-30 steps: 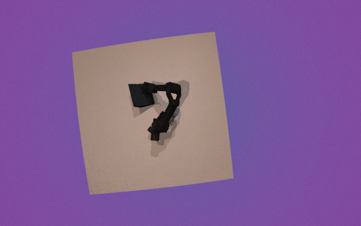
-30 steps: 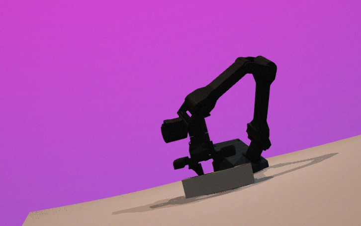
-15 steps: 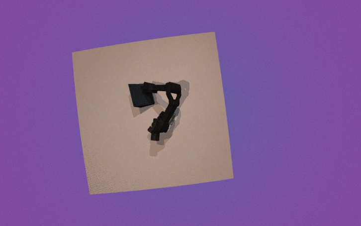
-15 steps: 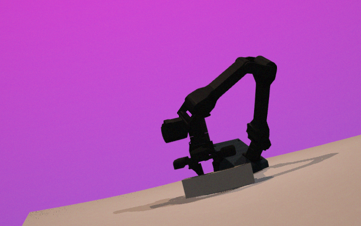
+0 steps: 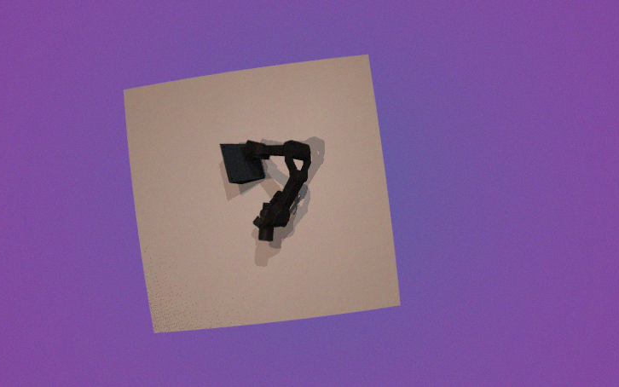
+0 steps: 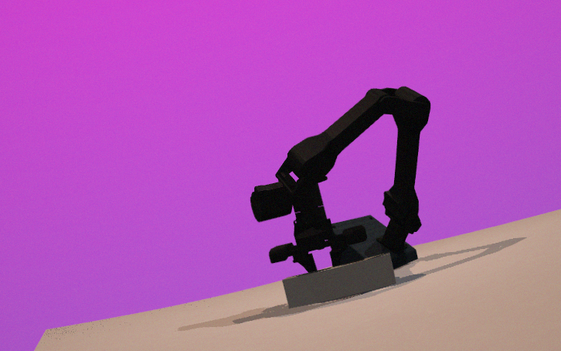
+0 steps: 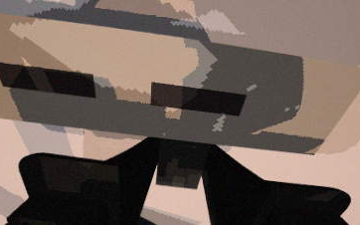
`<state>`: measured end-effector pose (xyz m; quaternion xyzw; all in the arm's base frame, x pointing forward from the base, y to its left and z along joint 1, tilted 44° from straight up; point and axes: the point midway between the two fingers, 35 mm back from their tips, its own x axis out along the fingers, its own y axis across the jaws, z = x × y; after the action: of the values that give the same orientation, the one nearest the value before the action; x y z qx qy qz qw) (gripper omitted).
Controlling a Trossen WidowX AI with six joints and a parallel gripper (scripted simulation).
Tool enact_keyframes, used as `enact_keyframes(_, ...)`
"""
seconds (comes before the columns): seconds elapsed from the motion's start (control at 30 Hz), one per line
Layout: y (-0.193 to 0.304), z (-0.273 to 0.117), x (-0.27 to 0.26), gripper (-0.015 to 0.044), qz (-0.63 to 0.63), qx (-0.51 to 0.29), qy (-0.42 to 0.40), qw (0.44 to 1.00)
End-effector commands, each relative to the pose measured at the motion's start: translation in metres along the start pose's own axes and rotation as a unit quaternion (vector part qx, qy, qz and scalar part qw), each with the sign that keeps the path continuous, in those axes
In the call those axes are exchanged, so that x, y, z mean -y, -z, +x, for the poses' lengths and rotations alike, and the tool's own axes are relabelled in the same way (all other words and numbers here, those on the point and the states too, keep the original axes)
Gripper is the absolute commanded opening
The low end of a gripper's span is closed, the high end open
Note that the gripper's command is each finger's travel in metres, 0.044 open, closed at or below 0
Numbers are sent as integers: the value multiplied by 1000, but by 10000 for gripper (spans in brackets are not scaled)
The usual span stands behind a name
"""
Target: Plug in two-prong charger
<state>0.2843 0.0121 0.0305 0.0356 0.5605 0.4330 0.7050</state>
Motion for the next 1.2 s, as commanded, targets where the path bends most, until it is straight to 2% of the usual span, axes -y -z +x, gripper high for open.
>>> enact_keyframes(0.0,-6,1,0,0,-9,10,-1,1000)
enact_keyframes(1.17,-7,-4,0,0,-9,10,-1,1000)
